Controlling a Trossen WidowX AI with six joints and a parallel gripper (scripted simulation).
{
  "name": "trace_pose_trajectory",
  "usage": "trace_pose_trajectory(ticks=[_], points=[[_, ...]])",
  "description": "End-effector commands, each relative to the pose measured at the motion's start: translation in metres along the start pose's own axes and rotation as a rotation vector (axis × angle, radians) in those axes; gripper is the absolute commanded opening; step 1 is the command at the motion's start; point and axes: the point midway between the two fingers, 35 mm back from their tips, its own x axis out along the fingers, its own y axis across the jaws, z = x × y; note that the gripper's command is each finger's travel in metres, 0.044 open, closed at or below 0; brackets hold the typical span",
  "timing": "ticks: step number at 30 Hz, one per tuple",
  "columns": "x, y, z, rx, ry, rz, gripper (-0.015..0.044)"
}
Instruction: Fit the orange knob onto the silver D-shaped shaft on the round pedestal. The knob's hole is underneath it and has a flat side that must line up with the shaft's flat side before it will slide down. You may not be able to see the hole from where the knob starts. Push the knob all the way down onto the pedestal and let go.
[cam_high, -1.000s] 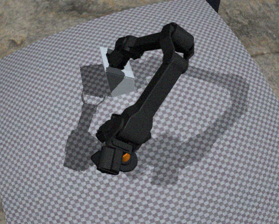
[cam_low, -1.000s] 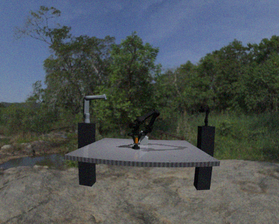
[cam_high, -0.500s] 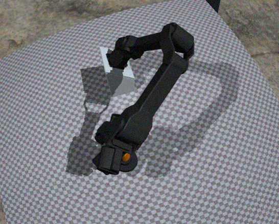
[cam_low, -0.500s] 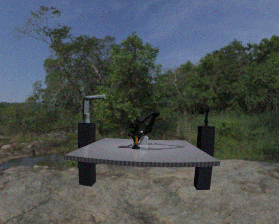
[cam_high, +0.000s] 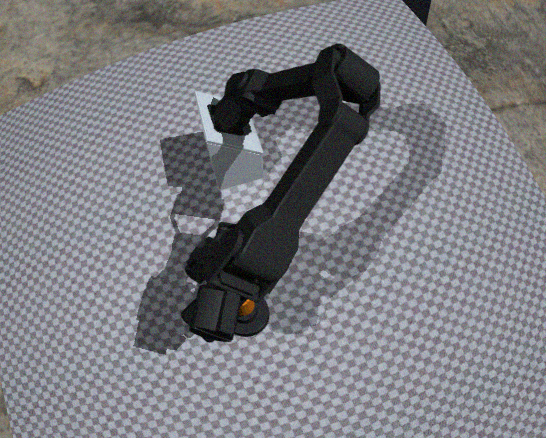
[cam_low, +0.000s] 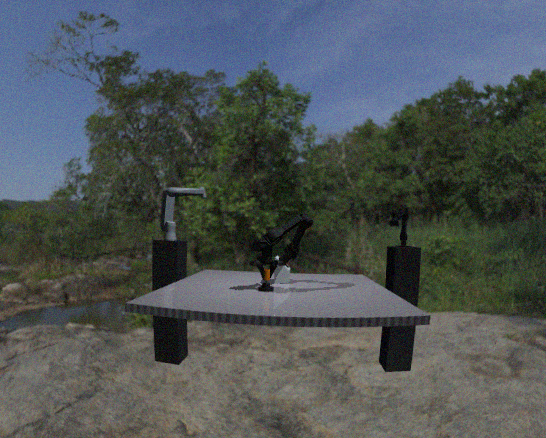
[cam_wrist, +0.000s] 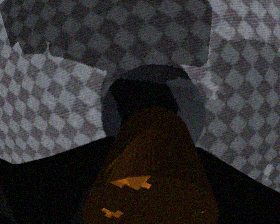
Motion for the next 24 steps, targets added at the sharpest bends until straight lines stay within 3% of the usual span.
trace_pose_trajectory(ticks=[1,7,24], points=[[-0.0025,-0.0001,-0.0001,-0.028,0.003,0.002,0.0000],[-0.0014,-0.0005,0.0007,-0.211,0.003,0.003,0.0000],[0.0017,0.0001,0.0001,-0.211,0.003,0.003,0.0000]])
